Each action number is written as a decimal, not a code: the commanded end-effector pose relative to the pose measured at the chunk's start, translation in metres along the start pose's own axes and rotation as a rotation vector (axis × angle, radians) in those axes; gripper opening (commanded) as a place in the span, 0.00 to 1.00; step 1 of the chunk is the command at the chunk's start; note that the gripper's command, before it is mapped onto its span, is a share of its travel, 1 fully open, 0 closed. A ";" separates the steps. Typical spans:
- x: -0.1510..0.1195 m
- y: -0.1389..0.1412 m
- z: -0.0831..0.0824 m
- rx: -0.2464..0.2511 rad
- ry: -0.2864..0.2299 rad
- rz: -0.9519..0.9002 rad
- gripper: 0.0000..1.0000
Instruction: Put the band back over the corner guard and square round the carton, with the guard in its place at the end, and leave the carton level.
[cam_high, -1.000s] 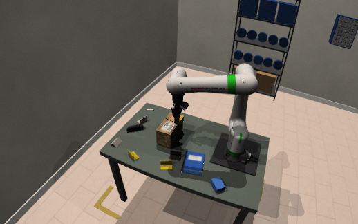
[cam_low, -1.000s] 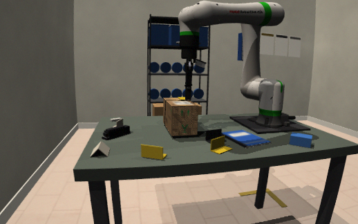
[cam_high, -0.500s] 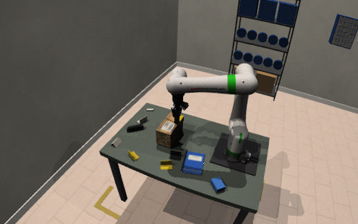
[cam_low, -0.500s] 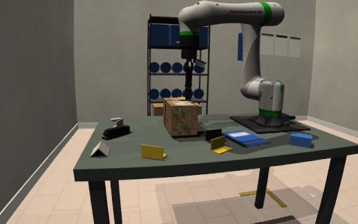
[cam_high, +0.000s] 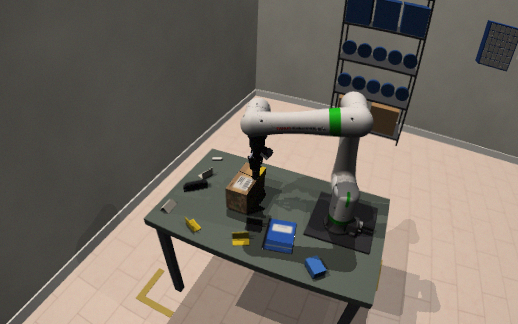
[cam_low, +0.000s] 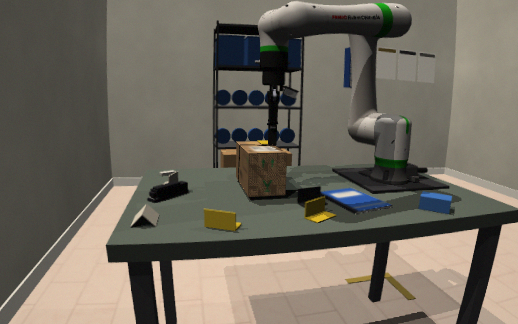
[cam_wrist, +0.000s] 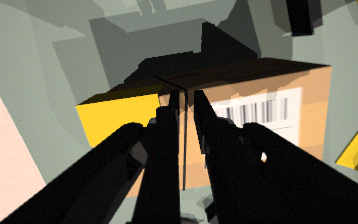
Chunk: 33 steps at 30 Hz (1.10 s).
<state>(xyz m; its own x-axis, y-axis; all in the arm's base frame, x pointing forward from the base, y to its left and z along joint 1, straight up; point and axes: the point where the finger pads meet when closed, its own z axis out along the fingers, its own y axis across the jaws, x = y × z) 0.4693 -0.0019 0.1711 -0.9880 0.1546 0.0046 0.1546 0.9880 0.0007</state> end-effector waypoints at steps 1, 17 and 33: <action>0.000 0.000 0.000 0.000 -0.002 0.000 0.18; 0.000 0.000 0.002 0.000 -0.002 0.000 0.18; 0.000 0.000 0.004 0.000 -0.002 0.000 0.18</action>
<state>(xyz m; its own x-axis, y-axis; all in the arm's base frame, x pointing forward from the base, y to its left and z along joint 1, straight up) 0.4693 -0.0019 0.1667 -0.9880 0.1546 0.0046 0.1546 0.9880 0.0007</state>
